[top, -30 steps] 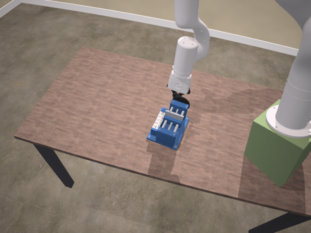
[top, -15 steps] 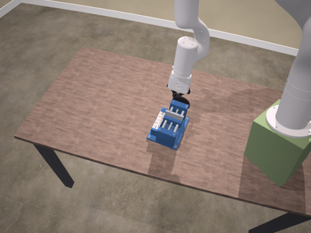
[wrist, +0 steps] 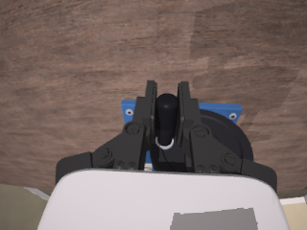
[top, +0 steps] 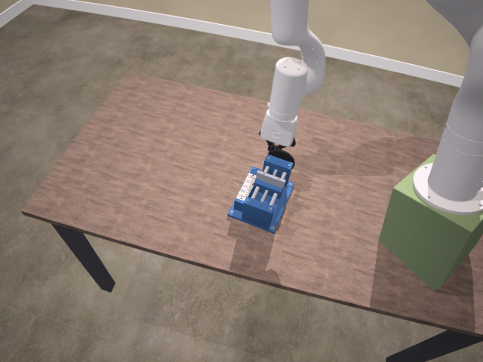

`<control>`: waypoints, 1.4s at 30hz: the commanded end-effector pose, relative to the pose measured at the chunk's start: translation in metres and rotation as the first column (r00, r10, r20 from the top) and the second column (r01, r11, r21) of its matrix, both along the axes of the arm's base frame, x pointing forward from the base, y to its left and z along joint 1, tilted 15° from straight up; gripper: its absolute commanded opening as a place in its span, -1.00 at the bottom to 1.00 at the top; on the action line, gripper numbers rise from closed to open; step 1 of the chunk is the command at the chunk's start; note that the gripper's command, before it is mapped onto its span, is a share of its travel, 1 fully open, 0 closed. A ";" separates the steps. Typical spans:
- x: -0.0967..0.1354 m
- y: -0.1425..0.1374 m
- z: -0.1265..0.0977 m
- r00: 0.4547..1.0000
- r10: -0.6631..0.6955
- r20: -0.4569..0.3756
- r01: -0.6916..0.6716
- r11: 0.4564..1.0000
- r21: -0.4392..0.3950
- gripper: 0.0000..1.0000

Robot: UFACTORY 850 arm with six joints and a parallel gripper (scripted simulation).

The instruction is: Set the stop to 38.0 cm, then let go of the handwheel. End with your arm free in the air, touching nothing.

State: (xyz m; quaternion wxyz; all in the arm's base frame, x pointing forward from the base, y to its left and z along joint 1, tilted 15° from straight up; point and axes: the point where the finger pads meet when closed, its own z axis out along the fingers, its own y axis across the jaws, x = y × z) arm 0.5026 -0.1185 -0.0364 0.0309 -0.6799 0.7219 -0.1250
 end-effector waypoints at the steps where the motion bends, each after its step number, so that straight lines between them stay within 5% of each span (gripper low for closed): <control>1: 0.000 0.000 -0.001 1.000 0.000 0.000 0.000 1.000 0.000 -0.88; 42: -0.005 -0.003 -0.022 1.000 0.000 0.000 0.000 1.000 0.000 -0.88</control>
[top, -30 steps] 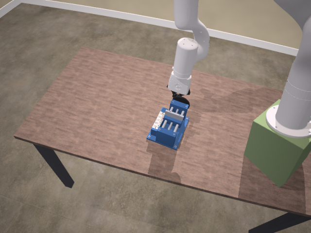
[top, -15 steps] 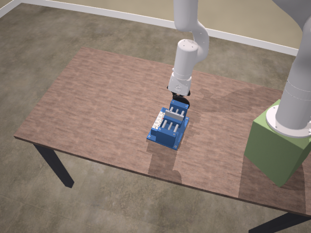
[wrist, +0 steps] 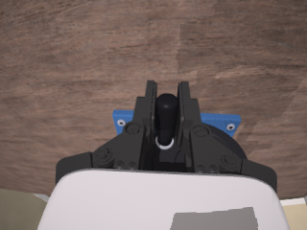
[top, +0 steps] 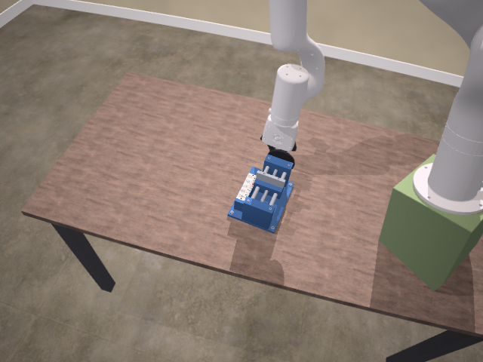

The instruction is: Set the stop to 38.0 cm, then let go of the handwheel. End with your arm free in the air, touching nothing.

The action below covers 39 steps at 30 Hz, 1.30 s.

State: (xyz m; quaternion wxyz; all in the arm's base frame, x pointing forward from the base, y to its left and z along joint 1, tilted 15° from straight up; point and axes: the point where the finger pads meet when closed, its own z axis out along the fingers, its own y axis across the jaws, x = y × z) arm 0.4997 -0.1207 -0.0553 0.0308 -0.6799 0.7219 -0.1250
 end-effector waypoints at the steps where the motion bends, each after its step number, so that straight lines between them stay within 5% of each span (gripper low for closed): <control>1: -0.002 0.000 -0.004 1.000 0.000 0.000 0.000 1.000 0.000 -0.88; 39: -0.049 0.002 -0.012 1.000 0.000 0.000 0.000 1.000 0.000 -0.88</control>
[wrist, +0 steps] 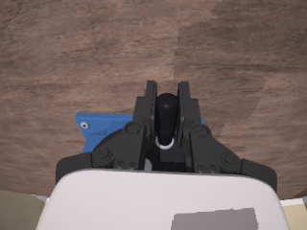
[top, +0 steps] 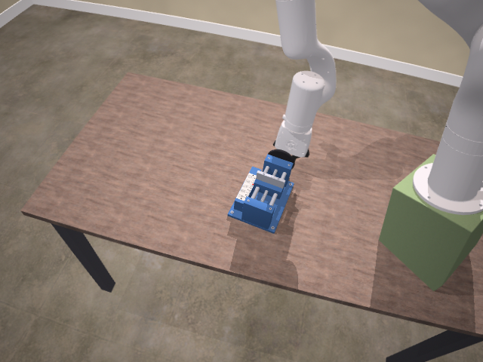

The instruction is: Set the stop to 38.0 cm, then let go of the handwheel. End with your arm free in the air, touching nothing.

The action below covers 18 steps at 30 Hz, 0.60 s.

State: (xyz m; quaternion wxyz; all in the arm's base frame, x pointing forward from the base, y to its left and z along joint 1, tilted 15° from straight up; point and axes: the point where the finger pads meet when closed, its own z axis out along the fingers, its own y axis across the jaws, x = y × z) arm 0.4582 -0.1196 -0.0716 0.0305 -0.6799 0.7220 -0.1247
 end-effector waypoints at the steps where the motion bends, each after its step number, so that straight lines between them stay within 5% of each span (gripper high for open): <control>1: -0.009 0.001 0.005 1.000 0.000 0.001 0.000 1.000 0.000 -0.88; 18: -0.020 0.005 0.032 1.000 0.000 0.001 0.000 1.000 0.000 -0.88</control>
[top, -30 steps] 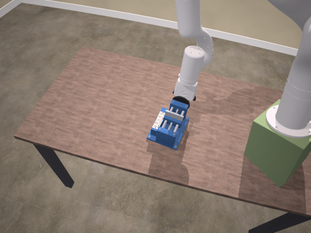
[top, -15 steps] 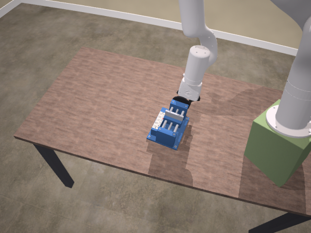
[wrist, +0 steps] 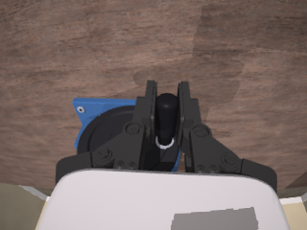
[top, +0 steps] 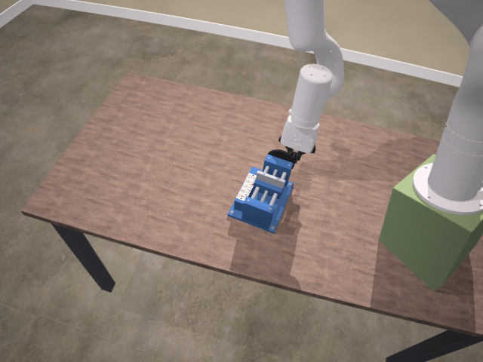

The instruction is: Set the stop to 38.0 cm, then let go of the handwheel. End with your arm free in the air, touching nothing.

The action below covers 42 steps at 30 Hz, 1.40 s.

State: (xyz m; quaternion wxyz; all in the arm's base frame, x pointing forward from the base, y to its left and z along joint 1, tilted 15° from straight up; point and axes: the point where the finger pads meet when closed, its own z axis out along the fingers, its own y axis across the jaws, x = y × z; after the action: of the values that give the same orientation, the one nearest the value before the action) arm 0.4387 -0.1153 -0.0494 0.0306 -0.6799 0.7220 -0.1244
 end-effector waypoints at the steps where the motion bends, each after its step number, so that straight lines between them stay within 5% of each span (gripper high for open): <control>1: 0.000 0.001 0.012 1.000 0.000 0.001 0.000 1.000 0.000 -0.88; 20: 0.022 0.003 0.039 1.000 0.000 0.001 0.000 1.000 -0.001 -0.88; 42: 0.059 -0.001 0.026 1.000 0.000 0.001 0.000 1.000 0.000 -0.88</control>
State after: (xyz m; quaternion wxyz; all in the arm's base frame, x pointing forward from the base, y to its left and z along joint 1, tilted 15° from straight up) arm 0.4915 -0.1152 -0.0168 0.0323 -0.6800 0.7217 -0.1254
